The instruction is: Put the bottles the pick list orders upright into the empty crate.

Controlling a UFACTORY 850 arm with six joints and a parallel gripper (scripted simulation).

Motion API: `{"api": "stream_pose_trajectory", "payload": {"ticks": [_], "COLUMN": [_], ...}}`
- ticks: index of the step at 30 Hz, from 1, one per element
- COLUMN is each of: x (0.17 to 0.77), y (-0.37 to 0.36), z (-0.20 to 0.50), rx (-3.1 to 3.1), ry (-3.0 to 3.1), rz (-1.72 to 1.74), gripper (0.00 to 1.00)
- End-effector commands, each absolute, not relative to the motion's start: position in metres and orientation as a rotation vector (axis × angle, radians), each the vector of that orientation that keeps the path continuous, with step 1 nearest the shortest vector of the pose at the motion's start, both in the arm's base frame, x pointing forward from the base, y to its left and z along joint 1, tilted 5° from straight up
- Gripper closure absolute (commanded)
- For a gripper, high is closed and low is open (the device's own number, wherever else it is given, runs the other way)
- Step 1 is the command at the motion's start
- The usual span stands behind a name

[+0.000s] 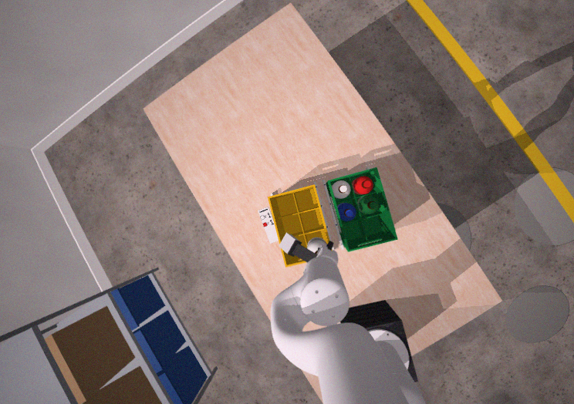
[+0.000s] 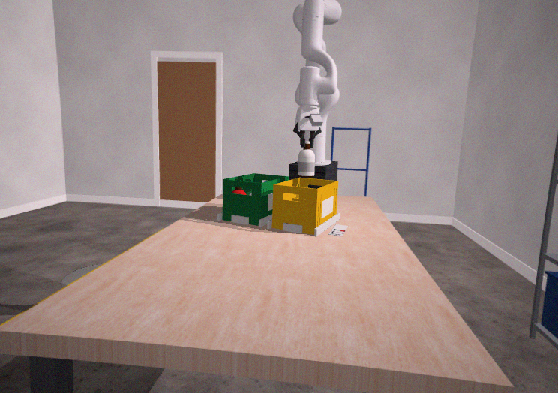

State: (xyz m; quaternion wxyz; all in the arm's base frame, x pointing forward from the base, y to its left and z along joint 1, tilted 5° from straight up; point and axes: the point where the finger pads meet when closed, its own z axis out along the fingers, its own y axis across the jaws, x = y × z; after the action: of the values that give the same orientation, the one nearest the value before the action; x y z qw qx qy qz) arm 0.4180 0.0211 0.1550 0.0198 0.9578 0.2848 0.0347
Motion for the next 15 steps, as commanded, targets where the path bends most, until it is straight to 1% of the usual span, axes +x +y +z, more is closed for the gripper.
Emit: {"api": "stream_pose_trajectory", "payload": {"ticks": [1, 15], "x": [0.4186, 0.4181], "y": [0.0206, 0.0194], "z": [0.1557, 0.1557], "rx": [2.971, 2.971], "ry": [0.883, 0.883], "rz": [0.11, 0.11], "gripper": [1.0, 1.0]}}
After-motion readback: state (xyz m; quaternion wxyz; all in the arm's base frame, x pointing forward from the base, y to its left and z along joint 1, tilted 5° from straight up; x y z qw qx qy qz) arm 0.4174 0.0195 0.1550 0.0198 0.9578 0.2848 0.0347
